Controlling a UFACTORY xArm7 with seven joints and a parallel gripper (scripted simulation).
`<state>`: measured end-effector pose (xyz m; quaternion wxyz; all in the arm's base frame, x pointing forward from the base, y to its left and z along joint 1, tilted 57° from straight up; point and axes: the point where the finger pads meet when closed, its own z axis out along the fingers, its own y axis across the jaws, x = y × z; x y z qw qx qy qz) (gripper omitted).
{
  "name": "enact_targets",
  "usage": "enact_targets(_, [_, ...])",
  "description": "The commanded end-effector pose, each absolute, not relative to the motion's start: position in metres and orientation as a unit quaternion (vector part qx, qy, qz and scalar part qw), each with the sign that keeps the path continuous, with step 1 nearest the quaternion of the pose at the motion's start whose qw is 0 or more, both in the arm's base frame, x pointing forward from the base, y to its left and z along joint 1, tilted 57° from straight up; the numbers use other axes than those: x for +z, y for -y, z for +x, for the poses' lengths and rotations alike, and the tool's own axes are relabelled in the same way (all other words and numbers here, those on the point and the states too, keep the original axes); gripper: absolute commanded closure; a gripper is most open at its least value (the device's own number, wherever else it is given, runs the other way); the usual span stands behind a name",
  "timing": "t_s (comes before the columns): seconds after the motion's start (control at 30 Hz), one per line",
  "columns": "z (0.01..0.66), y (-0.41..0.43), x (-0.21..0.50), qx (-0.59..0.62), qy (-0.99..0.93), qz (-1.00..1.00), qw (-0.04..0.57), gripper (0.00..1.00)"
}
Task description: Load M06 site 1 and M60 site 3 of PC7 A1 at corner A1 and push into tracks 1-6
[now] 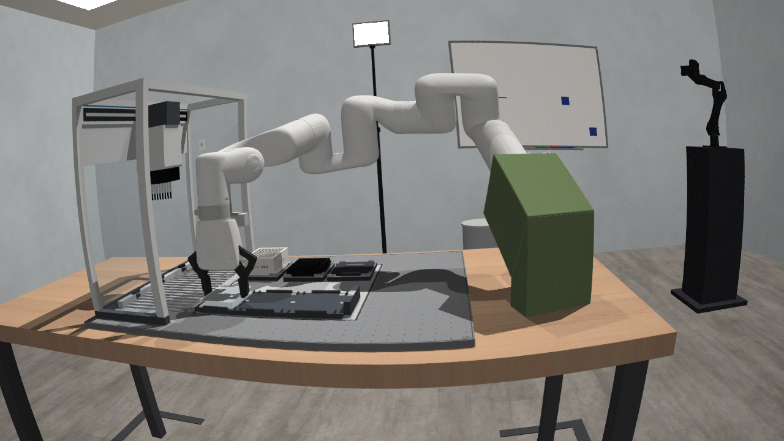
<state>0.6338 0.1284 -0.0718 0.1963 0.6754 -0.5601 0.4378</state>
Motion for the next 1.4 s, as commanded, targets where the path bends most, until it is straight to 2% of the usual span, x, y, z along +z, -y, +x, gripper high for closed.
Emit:
enact_targets(0.0, [0.634, -0.132, -0.071, 0.437, 0.56, 0.677, 0.193, 0.0])
enact_targets(1.37, [0.619, -0.161, -0.05, 0.437, 0.56, 0.677, 0.193, 0.0])
